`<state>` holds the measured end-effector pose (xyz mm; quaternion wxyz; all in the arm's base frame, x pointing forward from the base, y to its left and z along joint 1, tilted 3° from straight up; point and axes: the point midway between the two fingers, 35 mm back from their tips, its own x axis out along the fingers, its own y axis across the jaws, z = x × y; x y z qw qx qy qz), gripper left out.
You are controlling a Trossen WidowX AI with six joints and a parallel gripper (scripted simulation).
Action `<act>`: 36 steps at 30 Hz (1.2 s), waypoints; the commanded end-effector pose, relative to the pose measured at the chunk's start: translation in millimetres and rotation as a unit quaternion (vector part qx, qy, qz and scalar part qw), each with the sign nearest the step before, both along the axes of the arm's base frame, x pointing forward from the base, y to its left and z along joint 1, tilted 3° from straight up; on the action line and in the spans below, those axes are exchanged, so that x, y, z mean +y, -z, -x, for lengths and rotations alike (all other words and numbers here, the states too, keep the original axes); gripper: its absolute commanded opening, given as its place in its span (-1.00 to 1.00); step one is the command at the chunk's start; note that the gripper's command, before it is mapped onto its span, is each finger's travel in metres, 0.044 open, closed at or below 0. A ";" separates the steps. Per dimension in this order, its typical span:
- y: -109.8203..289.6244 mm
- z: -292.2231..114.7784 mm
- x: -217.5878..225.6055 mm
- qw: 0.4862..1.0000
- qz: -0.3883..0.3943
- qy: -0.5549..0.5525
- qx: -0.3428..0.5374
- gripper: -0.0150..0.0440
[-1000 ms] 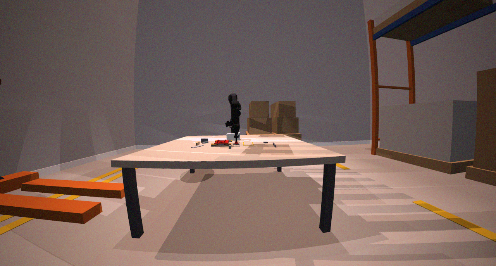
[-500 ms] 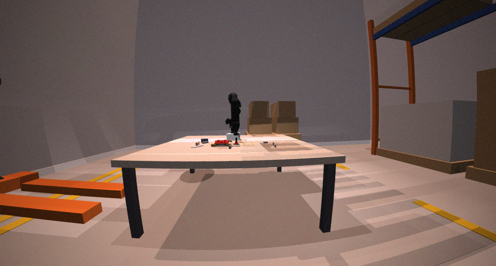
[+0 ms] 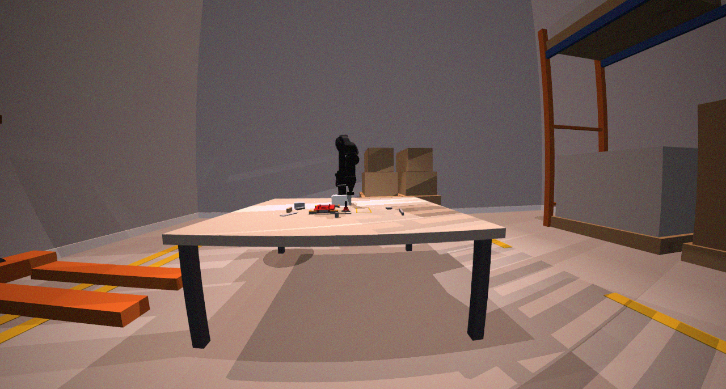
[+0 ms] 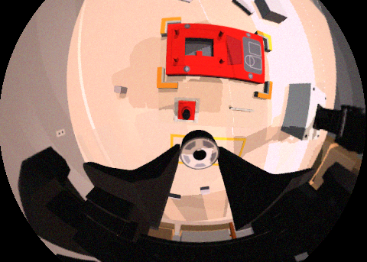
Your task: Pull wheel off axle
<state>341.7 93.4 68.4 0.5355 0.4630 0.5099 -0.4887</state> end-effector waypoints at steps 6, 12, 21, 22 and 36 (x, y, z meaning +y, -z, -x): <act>-1.2 16.7 26.3 1.000 -0.003 0.002 -0.001 -0.49; -1.8 29.1 44.2 1.000 -0.004 0.002 -0.002 -0.49; -2.4 49.0 68.6 1.000 -0.006 0.003 -0.003 -0.49; -2.5 50.2 69.9 1.000 -0.006 0.003 -0.003 -0.49; 24.2 49.6 69.7 1.000 -0.006 0.003 -0.003 -0.49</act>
